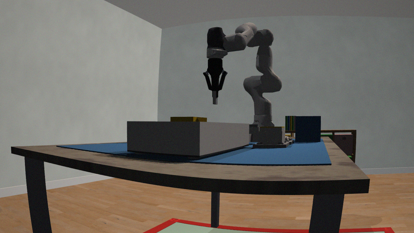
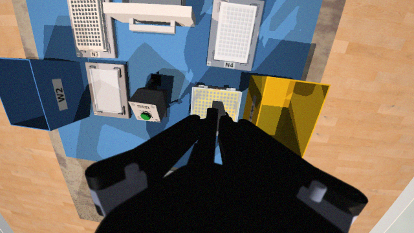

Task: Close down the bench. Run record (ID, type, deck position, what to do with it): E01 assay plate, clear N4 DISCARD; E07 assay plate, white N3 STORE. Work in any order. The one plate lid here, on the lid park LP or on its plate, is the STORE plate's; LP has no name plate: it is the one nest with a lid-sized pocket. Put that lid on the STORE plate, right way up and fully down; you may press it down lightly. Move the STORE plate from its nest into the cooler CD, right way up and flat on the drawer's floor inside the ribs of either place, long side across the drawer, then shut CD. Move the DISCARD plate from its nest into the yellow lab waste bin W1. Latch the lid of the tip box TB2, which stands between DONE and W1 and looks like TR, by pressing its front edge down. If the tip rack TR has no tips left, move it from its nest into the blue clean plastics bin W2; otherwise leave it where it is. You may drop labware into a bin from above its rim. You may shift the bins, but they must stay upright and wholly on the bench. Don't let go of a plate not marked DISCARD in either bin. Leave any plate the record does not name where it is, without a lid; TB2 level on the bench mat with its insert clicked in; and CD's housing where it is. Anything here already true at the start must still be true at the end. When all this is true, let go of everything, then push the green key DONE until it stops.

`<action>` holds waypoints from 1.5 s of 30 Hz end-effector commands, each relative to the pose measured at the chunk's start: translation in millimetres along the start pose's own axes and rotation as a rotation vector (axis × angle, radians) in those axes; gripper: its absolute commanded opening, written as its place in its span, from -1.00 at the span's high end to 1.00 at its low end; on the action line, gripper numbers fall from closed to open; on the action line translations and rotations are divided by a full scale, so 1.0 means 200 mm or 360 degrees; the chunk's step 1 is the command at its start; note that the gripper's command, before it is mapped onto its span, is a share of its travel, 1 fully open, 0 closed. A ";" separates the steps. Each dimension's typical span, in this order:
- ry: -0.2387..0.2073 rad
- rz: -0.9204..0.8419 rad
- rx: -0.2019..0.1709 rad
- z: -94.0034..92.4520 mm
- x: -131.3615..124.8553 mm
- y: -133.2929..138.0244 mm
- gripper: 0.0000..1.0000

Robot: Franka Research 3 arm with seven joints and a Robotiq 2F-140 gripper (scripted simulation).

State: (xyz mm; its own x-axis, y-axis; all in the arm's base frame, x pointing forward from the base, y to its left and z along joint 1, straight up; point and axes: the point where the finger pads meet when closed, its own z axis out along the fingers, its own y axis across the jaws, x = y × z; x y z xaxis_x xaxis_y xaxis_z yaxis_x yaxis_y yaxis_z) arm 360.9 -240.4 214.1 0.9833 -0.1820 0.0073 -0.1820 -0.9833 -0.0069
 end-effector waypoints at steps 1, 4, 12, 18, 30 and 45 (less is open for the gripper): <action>0.0000 0.0006 -0.0004 -0.01 0.00 0.01 1.00; 0.0000 0.0006 -0.0004 -0.01 0.00 0.01 1.00; 0.0000 0.0006 -0.0004 -0.01 0.00 0.01 1.00; 0.0000 0.0006 -0.0004 -0.01 0.00 0.01 1.00; 0.0000 0.0006 -0.0004 0.16 -0.14 0.00 1.00; 0.0000 0.0006 -0.0004 0.32 -0.28 0.00 1.00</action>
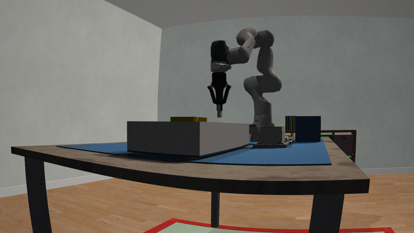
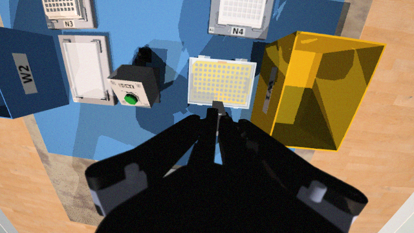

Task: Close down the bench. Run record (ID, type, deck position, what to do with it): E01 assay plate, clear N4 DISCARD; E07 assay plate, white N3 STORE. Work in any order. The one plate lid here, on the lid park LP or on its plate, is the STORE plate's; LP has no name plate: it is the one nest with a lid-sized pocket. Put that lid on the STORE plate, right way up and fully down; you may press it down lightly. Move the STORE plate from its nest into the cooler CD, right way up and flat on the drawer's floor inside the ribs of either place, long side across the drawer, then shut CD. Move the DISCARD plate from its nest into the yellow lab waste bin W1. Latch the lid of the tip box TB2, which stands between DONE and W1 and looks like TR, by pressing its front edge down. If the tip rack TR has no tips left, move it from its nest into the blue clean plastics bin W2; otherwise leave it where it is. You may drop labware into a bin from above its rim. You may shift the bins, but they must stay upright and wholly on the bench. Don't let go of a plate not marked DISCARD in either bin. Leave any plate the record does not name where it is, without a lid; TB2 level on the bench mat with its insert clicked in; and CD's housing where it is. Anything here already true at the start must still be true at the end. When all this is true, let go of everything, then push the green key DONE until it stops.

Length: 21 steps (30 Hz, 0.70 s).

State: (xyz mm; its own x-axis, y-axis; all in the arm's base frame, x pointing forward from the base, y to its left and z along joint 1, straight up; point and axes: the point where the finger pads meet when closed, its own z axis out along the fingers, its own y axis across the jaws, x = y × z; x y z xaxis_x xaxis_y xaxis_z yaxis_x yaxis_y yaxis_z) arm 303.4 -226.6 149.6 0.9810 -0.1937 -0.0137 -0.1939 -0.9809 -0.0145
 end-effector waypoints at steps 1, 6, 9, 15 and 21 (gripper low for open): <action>0.0033 -0.0013 -0.0016 0.00 0.02 0.02 1.00; 0.0033 -0.0013 -0.0016 0.00 0.02 0.02 1.00; 0.0033 -0.0013 -0.0016 0.00 0.02 0.02 1.00; 0.0033 -0.0013 -0.0016 0.00 0.02 0.02 1.00; 0.0033 -0.0013 -0.0016 0.02 0.02 0.02 1.00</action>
State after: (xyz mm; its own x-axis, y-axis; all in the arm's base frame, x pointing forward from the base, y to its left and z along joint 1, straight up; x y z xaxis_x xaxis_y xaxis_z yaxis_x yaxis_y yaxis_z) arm 306.3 -229.9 149.0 0.9817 -0.1902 0.0051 -0.1901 -0.9817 -0.0064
